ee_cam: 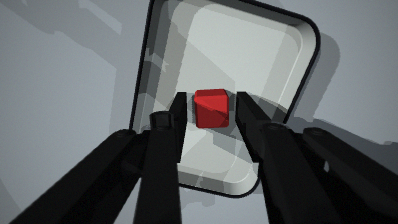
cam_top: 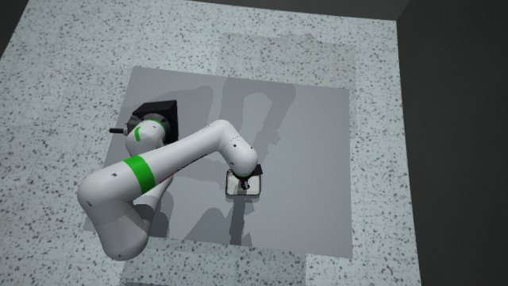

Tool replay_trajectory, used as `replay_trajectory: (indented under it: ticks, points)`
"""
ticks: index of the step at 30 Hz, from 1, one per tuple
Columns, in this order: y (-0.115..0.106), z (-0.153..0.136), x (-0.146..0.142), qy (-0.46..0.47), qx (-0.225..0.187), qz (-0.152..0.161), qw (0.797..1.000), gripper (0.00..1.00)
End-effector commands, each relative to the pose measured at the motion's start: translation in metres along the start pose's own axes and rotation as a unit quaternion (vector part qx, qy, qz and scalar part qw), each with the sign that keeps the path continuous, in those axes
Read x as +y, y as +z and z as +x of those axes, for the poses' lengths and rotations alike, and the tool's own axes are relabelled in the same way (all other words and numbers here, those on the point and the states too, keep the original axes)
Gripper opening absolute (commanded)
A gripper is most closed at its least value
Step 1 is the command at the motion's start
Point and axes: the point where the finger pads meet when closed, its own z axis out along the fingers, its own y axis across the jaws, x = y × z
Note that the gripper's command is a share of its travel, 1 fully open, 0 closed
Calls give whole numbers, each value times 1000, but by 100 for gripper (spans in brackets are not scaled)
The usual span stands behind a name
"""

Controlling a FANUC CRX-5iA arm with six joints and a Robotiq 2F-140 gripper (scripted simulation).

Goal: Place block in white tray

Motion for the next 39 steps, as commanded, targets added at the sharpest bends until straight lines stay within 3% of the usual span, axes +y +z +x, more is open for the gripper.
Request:
replay_trajectory:
  ticks: [1,26,39]
  points:
    - [-3,1,0,0,1,0,1000,36]
    - [-50,1,0,0,1,0,1000,36]
    - [-54,1,0,0,1,0,1000,36]
